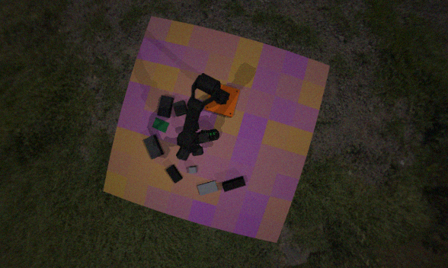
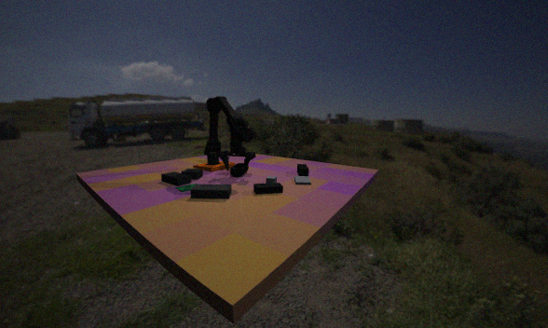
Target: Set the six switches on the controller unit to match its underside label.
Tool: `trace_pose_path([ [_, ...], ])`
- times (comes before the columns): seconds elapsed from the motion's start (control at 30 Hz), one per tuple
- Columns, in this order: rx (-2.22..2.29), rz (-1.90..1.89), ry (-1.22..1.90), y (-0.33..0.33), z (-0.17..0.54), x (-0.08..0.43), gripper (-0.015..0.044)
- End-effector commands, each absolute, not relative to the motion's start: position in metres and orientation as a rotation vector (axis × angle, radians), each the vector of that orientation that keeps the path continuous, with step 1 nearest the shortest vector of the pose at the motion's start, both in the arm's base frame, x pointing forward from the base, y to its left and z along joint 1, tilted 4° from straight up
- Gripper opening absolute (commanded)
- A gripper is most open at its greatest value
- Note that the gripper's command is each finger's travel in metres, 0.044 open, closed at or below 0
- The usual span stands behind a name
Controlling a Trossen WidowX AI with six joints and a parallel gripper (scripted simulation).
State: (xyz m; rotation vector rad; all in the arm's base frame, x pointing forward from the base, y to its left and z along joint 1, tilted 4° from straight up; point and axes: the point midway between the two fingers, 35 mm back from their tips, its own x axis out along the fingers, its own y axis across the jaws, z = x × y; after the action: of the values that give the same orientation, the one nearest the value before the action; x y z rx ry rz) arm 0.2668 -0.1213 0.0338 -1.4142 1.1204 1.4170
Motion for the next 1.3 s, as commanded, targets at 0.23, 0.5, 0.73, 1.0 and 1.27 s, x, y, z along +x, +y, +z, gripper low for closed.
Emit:
trace_pose_path([
  [0.23, -1.411, 1.419, 1.117, -0.062, 0.073, 0.252, 0.044],
  [0.5, -1.411, 1.419, 1.117, -0.062, 0.073, 0.252, 0.044],
  [0.73, -1.411, 1.419, 1.117, -0.062, 0.073, 0.252, 0.044],
  [1.0, -1.414, 1.42, 1.117, -0.062, 0.097, 0.255, 0.044],
  [1.27, -1.418, 1.421, 1.117, -0.062, 0.123, 0.255, 0.044],
])
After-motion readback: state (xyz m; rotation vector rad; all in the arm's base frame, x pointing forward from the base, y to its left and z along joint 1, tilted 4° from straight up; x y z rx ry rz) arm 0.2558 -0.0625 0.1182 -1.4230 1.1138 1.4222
